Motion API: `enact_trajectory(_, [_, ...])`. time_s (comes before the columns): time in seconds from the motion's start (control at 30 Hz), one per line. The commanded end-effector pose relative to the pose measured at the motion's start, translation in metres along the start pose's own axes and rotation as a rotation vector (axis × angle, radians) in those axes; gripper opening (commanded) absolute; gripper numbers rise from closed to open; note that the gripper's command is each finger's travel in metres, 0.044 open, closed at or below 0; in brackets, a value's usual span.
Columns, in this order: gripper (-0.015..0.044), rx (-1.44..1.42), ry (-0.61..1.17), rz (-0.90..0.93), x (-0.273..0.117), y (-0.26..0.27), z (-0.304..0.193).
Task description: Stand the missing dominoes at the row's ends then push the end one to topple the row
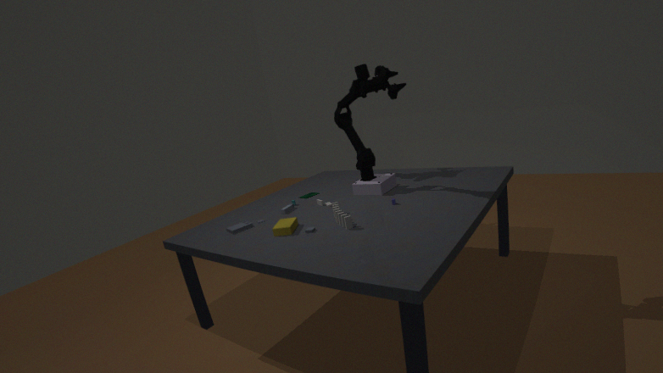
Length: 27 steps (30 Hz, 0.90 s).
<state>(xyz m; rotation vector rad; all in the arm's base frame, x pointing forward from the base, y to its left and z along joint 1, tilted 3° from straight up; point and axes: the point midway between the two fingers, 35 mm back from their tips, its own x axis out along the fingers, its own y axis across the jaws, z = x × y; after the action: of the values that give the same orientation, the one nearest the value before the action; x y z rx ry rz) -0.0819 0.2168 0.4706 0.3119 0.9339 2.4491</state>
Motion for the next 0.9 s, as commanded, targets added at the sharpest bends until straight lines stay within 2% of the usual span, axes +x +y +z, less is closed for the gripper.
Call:
enact_trajectory(0.0, [0.0426, -0.002, -0.006, -0.008, -0.001, -0.002, 0.001])
enact_trajectory(0.2, [0.044, -0.073, -0.173, -0.282, -0.031, -0.081, 0.031])
enact_trajectory(0.43, [0.044, -0.139, -0.28, -0.689, -0.104, -0.177, 0.043])
enact_trajectory(0.7, [0.044, -0.156, -0.225, -1.136, -0.212, -0.254, 0.014])
enact_trajectory(0.87, [0.044, -0.153, -0.161, -1.269, -0.251, -0.271, -0.007])
